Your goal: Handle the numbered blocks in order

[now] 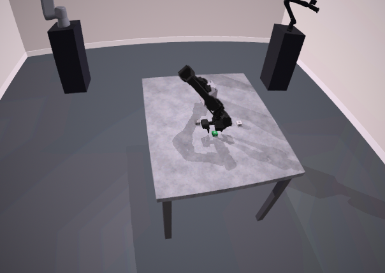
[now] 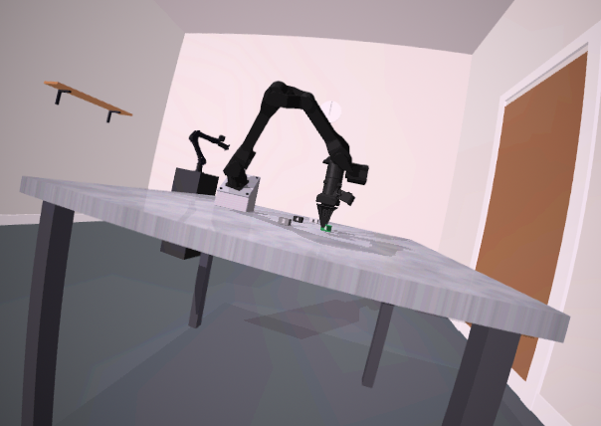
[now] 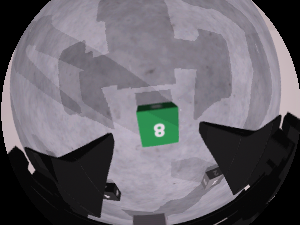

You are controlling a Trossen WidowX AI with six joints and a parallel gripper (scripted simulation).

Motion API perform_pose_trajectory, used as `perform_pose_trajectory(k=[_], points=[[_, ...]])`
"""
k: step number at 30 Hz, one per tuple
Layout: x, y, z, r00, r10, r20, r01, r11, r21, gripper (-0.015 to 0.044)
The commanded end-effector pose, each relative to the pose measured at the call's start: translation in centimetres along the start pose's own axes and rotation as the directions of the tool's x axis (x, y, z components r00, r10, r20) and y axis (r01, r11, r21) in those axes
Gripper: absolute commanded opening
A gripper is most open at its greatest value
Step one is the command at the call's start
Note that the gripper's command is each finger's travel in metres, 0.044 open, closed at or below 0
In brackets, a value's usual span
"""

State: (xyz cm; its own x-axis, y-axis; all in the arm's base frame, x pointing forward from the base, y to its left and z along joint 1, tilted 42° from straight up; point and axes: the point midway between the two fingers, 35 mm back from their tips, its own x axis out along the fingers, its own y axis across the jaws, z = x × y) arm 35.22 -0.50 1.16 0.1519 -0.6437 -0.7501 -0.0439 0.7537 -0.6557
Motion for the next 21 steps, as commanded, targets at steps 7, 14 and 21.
perform_pose_trajectory(k=[7,14,21], points=[[0.37,0.09,-0.17,1.0,-0.004,-0.006,0.004,1.0,-0.011,0.019],[0.37,0.09,-0.17,1.0,-0.004,-0.006,0.004,1.0,-0.011,0.012],[0.37,0.09,-0.17,1.0,-0.004,-0.006,0.004,1.0,-0.011,0.012]])
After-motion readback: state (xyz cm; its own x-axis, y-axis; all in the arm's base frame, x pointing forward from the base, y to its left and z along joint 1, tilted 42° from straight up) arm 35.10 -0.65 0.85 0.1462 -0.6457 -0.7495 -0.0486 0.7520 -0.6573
